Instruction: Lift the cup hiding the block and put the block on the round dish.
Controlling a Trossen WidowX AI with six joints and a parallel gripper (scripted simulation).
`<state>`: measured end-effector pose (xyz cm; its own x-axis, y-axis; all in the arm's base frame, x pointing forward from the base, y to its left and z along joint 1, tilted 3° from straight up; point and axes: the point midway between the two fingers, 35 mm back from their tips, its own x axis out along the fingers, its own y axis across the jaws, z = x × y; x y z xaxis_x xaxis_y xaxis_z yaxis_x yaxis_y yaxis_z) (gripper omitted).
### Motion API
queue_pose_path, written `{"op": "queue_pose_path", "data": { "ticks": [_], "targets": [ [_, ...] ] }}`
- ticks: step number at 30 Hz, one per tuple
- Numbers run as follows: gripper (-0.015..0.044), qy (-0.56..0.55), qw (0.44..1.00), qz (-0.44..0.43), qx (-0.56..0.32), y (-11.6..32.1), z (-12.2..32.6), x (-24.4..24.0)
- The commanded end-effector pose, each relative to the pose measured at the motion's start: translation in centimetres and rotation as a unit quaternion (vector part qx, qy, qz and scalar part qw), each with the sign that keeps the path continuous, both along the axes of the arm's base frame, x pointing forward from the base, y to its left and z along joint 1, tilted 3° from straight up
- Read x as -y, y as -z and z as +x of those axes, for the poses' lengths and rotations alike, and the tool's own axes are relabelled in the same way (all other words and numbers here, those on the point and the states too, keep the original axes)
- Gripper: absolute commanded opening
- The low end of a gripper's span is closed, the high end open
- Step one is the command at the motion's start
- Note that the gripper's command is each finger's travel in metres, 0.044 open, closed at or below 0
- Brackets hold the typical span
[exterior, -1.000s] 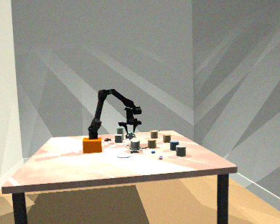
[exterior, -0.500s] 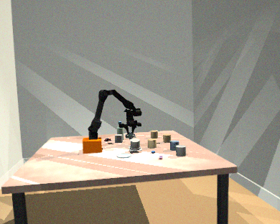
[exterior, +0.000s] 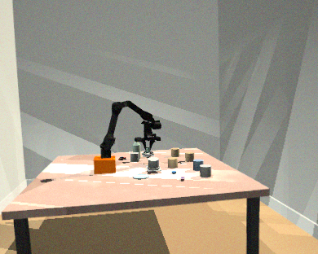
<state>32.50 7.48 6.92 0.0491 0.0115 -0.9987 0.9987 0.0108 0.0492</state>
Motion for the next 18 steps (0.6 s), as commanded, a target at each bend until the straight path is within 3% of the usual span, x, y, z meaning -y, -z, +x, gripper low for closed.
{"op": "queue_pose_path", "data": {
  "ticks": [1,9,18],
  "targets": [
    [0.0000,-0.002,1.000,0.003,0.013,-2.9,0.2,-0.1],
    [0.0000,0.000,1.000,0.002,0.012,-7.2,-0.5,0.1],
    [0.0000,0.000,1.000,0.002,0.013,-7.1,-0.3,1.0]
  ]
}}
